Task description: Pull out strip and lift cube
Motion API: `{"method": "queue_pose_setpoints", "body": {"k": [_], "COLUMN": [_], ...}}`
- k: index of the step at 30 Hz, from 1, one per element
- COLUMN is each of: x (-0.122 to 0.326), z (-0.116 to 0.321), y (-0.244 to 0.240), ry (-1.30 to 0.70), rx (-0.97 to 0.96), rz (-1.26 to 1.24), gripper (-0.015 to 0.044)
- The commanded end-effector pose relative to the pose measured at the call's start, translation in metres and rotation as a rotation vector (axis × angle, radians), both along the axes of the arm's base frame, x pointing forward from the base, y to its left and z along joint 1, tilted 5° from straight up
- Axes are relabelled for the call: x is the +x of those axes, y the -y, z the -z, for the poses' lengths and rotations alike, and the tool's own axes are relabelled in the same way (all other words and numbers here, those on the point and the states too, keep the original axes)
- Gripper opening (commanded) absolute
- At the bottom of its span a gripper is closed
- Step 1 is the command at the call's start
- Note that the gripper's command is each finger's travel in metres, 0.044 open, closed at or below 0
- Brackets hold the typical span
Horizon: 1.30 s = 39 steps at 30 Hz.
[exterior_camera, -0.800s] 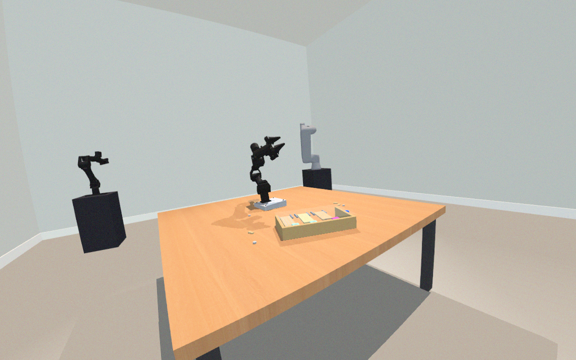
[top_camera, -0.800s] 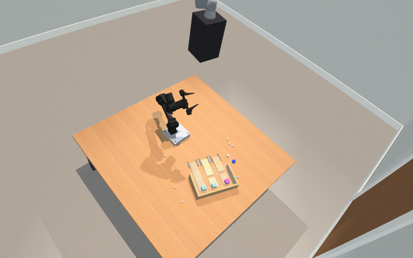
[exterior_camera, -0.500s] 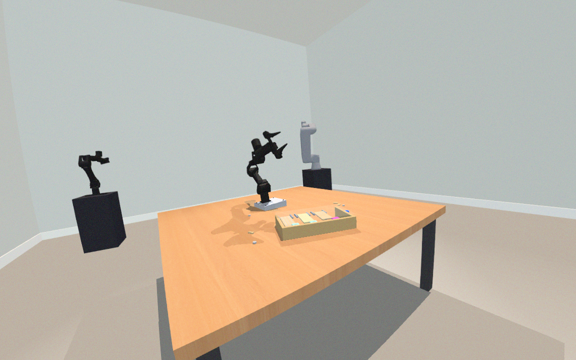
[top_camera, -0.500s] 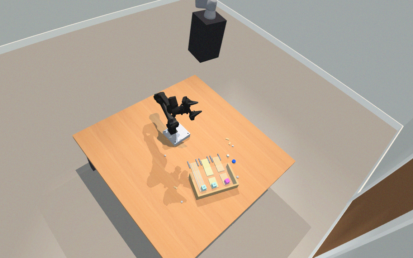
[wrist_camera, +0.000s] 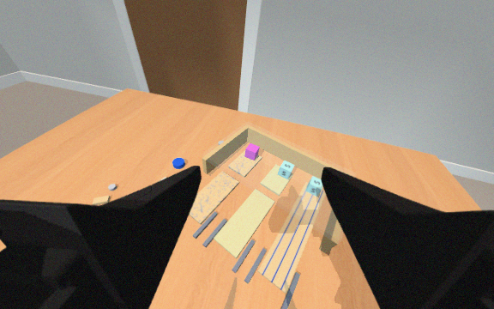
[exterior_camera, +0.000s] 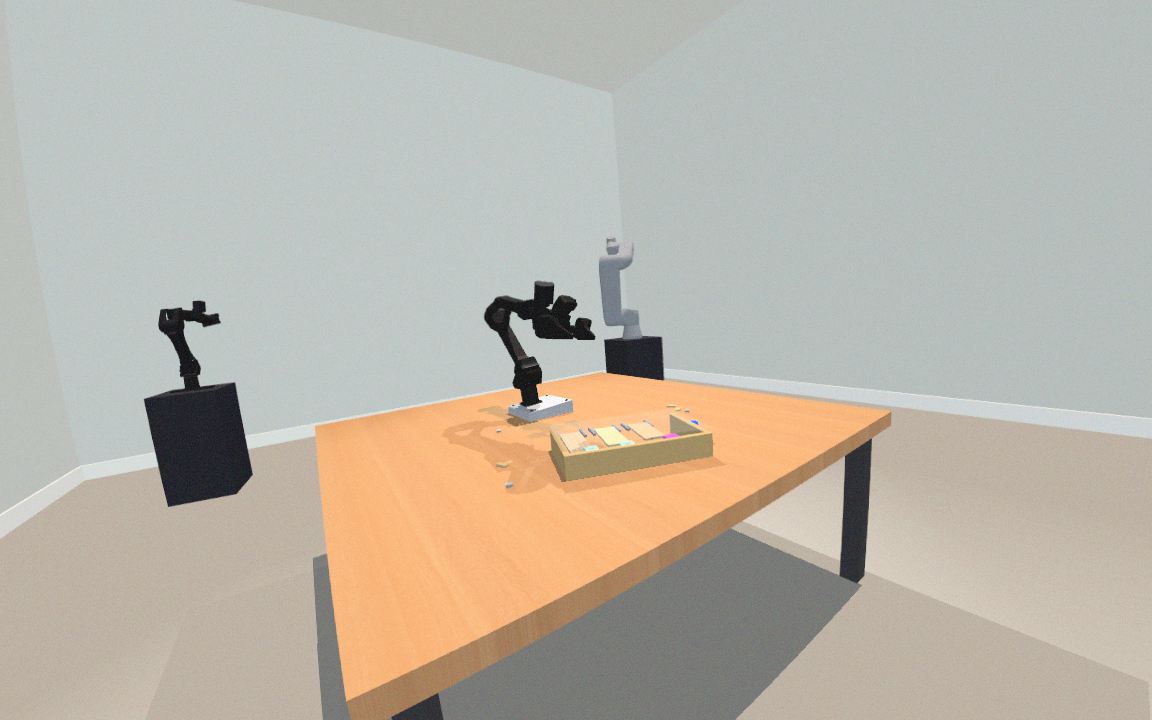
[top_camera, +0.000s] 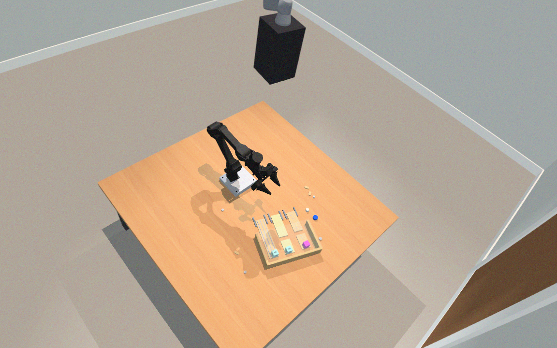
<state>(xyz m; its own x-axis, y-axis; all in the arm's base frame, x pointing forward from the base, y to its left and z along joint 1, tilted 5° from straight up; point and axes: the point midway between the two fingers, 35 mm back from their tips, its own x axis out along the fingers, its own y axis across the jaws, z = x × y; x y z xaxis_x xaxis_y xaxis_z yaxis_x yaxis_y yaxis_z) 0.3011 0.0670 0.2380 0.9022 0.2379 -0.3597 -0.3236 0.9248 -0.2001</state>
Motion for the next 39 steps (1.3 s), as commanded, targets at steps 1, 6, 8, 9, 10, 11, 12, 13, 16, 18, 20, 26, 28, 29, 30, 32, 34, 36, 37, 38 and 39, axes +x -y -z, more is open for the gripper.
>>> {"method": "queue_pose_setpoints", "body": {"k": [1,6,8,9,10,11,12,13,16,18,20,26,28,29,30,32,34,36,37,38,39], "x": [0.004,0.004,0.004,0.004,0.004,0.004,0.004,0.004,0.005,0.011,0.020,0.042,0.046,0.049,0.051,0.054,0.057,0.059,0.059,0.059,0.059], "z": [0.048,0.048,0.048,0.048,0.048,0.048,0.048,0.048,0.049,0.054,0.063,0.096,0.109,0.115,0.121,0.133,0.144,0.151,0.152,0.152,0.152], "y": [0.011,0.011,0.011,0.011,0.011,0.011,0.011,0.011,0.011,0.014,0.019,0.038,0.046,0.050,0.054,0.061,0.068,0.073,0.074,0.074,0.074], "ry": [-0.264,-0.264,-0.264,-0.264,-0.264,-0.264,-0.264,-0.264,-0.272,-0.334,-0.430,-0.724,-0.828,-0.877,-0.926,-1.020,-1.110,-1.168,-1.176,-1.176,-1.176], "rx": [0.070,0.070,0.070,0.070,0.070,0.070,0.070,0.070,0.069,0.065,0.061,0.061,0.075,0.078,0.079,0.076,0.067,0.060,0.059,0.059,0.059], "rz": [0.236,0.236,0.236,0.236,0.236,0.236,0.236,0.236,0.239,0.264,0.305,0.437,0.484,0.509,0.533,0.582,0.630,0.662,0.666,0.666,0.666], "gripper": [0.0400,0.0400,0.0400,0.0400,0.0400,0.0400,0.0400,0.0400,0.0374,0.0321,0.0269,0.0111,0.0059,0.0032,0.0006,0.0000,0.0000,0.0000,0.0000,0.0000,0.0000]}}
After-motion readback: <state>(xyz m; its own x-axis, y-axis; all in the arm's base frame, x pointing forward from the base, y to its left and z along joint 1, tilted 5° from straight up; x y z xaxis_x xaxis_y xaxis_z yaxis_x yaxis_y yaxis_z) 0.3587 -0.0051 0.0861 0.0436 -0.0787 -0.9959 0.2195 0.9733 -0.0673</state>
